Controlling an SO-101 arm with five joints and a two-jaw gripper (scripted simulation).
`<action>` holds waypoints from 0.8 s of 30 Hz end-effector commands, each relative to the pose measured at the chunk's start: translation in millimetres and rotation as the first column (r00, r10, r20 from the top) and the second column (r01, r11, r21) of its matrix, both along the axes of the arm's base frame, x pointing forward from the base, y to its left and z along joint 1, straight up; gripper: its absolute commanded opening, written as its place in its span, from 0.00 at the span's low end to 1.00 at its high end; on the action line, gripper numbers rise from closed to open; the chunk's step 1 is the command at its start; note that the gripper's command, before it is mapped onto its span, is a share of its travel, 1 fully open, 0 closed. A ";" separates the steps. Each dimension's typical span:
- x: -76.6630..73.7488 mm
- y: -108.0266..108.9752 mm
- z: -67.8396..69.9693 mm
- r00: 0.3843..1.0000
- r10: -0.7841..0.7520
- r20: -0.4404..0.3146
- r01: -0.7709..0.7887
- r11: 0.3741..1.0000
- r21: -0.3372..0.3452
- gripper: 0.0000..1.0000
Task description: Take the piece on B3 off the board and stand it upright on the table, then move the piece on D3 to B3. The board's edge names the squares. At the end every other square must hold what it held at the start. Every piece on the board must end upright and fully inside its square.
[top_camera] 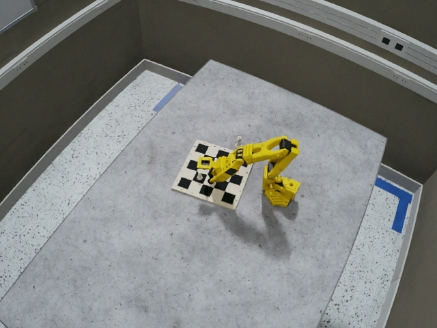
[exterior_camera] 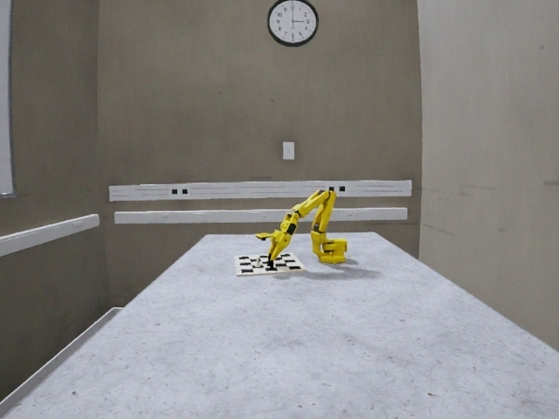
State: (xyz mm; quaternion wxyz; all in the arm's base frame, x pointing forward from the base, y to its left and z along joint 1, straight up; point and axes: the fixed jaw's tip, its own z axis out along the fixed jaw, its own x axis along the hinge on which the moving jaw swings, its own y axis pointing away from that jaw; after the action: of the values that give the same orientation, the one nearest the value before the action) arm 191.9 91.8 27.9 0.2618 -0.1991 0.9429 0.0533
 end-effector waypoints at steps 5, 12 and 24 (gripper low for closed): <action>-0.8 -0.7 7.7 1.000 -0.008 0.003 0.008 1.000 0.006 0.10; -1.0 -0.8 20.2 1.000 -0.008 0.003 0.008 1.000 0.006 0.10; -1.3 -0.9 40.3 1.000 -0.008 0.003 0.008 1.000 0.006 0.10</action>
State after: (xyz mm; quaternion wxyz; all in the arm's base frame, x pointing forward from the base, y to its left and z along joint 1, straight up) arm 188.8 90.5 57.6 0.2540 -0.1995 0.9450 0.0517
